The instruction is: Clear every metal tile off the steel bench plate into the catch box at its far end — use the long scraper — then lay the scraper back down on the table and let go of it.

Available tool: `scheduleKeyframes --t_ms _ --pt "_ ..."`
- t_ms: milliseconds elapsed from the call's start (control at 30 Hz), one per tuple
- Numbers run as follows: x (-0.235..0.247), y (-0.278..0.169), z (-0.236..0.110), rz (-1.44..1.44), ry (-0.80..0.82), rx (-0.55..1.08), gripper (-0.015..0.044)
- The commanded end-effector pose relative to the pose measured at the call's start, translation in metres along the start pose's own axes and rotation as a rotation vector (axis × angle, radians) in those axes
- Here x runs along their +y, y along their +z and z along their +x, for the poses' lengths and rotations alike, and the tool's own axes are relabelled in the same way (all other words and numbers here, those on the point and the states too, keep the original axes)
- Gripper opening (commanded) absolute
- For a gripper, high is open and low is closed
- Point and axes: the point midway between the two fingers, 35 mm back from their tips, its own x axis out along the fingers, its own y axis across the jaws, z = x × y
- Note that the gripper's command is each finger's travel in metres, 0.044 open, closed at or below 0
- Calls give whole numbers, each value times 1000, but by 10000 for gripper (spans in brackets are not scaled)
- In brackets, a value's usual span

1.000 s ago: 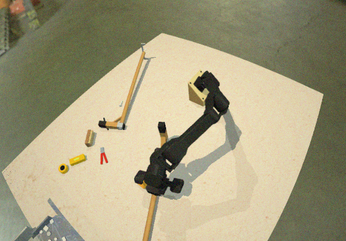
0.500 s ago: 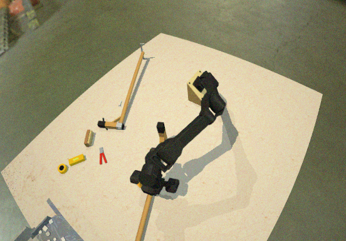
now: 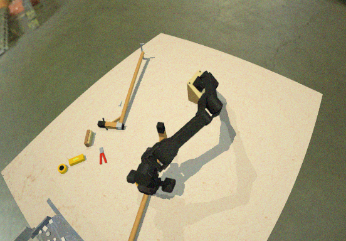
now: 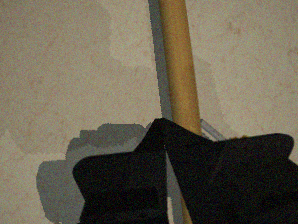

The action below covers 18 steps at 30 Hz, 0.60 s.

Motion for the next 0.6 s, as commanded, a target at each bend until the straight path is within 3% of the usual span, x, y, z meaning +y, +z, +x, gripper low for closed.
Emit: scheduleKeyframes --t_ms 0,567 --pt "-8 -2 1 5 -6 3 0" --pt "-16 4 -4 -1 -1 -1 0"
